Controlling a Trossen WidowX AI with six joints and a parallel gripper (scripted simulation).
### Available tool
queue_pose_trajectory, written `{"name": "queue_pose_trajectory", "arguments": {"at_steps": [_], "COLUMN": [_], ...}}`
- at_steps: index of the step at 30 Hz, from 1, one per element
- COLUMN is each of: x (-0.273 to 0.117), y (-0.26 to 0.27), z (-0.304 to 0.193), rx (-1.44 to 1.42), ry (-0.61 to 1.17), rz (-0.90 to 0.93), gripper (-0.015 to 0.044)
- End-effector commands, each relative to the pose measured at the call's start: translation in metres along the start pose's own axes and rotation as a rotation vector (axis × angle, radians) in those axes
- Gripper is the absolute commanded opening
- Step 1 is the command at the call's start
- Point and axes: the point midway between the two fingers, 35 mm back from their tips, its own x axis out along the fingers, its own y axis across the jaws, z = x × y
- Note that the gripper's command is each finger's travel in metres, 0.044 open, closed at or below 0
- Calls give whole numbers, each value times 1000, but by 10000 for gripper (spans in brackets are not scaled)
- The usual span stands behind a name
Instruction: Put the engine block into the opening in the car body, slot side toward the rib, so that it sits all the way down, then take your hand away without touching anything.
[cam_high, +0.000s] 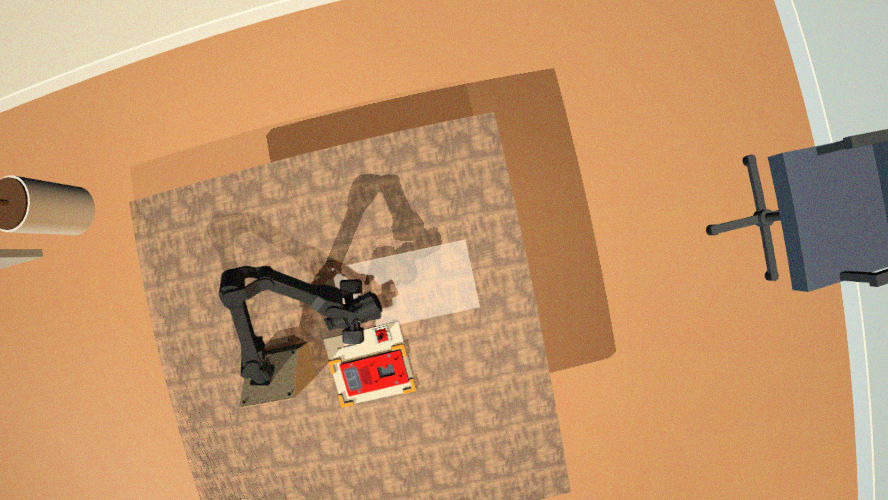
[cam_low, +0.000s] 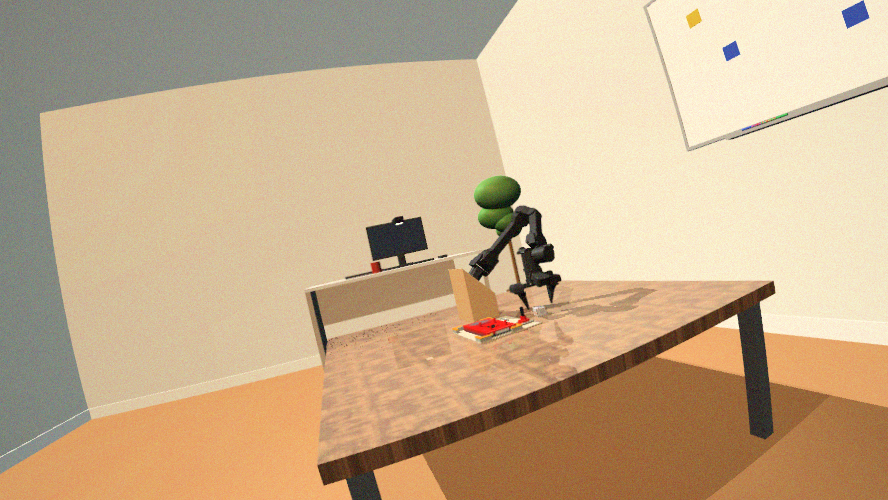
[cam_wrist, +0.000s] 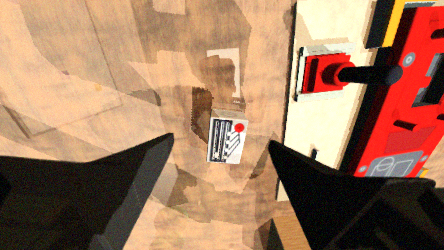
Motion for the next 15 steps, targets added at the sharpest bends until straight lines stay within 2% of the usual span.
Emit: {"name": "queue_pose_trajectory", "arguments": {"at_steps": [1, 5, 15], "x": [10, 14, 14], "y": [-3, -3, -3], "z": [-3, -4, -4], "rx": [14, 15, 15], "ry": [9, 9, 9], "rz": [-5, -5, -5], "gripper": [440, 440, 177]}}
